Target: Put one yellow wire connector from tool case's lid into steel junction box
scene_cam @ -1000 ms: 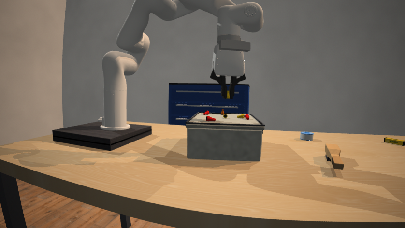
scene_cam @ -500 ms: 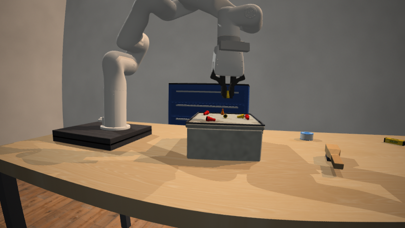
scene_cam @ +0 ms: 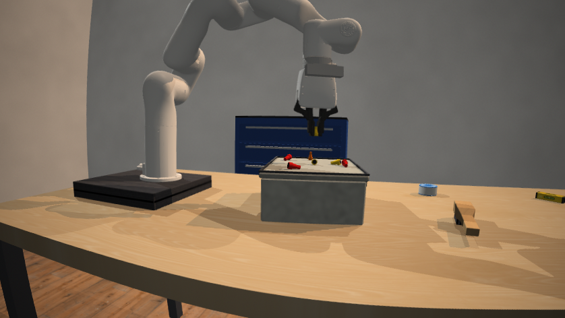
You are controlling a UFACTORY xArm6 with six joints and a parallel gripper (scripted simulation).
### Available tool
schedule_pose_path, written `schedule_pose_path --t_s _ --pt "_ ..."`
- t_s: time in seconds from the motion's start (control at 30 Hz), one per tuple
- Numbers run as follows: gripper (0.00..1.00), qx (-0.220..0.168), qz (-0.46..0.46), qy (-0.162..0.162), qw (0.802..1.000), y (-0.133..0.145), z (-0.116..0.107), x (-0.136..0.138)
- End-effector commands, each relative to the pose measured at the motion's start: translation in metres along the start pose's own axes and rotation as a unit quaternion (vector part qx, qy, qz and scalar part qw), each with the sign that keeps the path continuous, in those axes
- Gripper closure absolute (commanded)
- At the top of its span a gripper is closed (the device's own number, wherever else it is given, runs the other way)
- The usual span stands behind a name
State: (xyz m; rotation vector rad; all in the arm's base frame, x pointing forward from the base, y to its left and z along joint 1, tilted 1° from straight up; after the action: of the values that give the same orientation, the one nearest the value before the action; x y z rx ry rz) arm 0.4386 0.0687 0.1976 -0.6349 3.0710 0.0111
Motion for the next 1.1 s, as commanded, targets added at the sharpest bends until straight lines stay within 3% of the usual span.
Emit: schedule_pose_path --t_s 0.0,0.1,0.17,0.63,1.07 --pt "0.97 0.002 0.001 -0.002 1.000 0.047 -0.001 -0.011" --pt "0.97 0.002 0.001 -0.002 1.000 0.075 -0.001 -0.016" --pt "0.97 0.002 0.001 -0.002 1.000 0.075 -0.001 -0.016" --pt "0.97 0.002 0.001 -0.002 1.000 0.200 -0.001 -0.042" --pt "0.97 0.002 0.001 -0.002 1.000 0.240 -0.001 -0.050"
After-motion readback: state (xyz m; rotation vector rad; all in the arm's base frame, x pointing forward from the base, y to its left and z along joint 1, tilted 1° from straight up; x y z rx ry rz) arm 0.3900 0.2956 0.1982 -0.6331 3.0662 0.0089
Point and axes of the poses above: the point where the finger pads meet when closed, its own z axis out along the fingers, its own x axis across the jaws, y = z × x, the point moved 4 cm from there along -z, back along the fingers, and after that the axes turned 1 degree about z, right-handed, at the moved point
